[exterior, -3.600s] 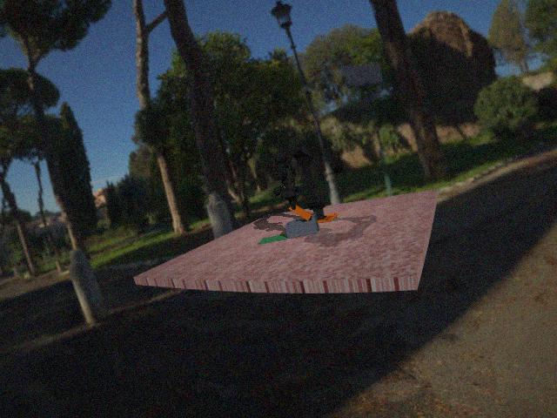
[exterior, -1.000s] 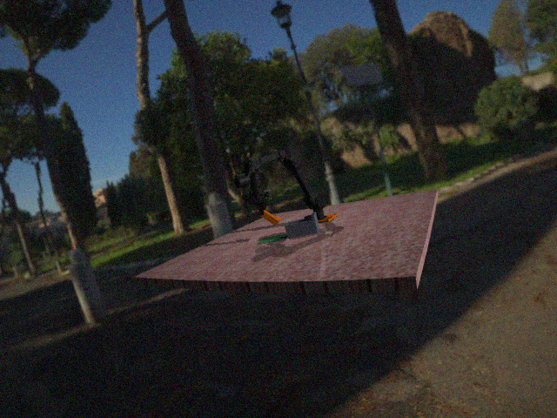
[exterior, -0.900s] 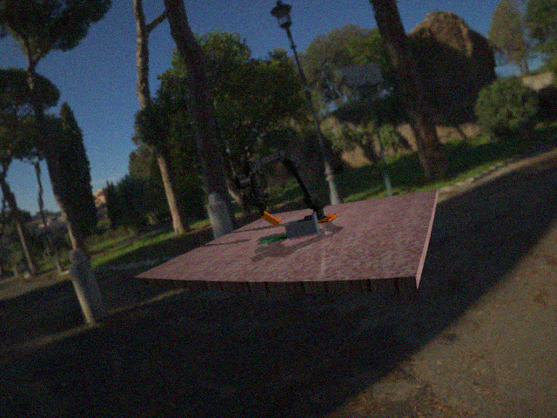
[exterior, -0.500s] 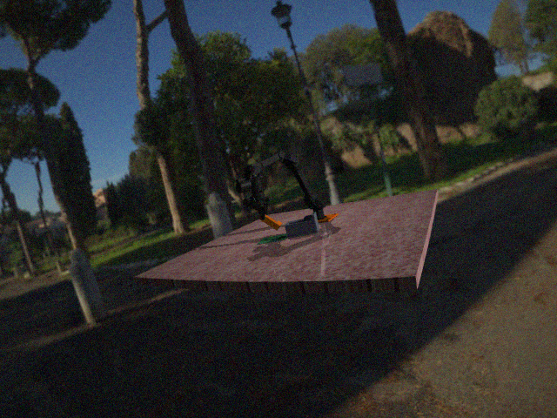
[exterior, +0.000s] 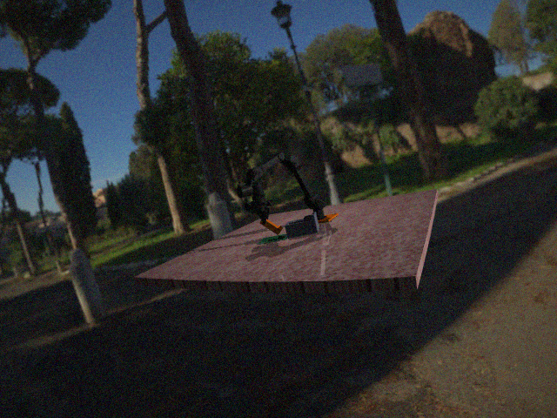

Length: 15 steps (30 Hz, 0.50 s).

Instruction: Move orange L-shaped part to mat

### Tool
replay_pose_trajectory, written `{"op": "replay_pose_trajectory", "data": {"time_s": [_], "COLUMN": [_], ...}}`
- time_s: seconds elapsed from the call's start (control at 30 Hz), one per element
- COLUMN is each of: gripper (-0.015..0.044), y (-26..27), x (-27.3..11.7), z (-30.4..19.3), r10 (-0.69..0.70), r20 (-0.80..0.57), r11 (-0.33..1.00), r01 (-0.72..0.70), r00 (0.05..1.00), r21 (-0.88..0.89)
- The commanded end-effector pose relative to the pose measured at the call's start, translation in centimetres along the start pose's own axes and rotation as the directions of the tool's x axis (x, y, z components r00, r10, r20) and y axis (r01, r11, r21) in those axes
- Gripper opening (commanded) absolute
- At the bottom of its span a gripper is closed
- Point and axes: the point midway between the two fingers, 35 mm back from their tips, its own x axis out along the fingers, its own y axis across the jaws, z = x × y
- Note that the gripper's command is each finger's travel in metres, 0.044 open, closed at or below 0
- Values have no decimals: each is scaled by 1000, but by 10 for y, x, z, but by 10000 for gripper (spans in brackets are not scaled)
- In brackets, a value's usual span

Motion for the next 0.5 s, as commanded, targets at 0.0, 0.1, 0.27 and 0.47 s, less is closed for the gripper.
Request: {"op": "replay_pose_trajectory", "data": {"time_s": [0.0,0.1,0.27,0.47], "gripper": [0,0,0,0], "y": [0,0,0,0], "x": [7,12,16,16], "z": [0,-1,-1,-1], "r10": [2,2,2,2], "r20": [-2,-2,-2,-2], "r11": [1000,1000,1000,1000], "r01": [-2,-2,-2,-2], "r00": [1000,1000,1000,1000], "r21": [-4,-4,-4,-4]}}
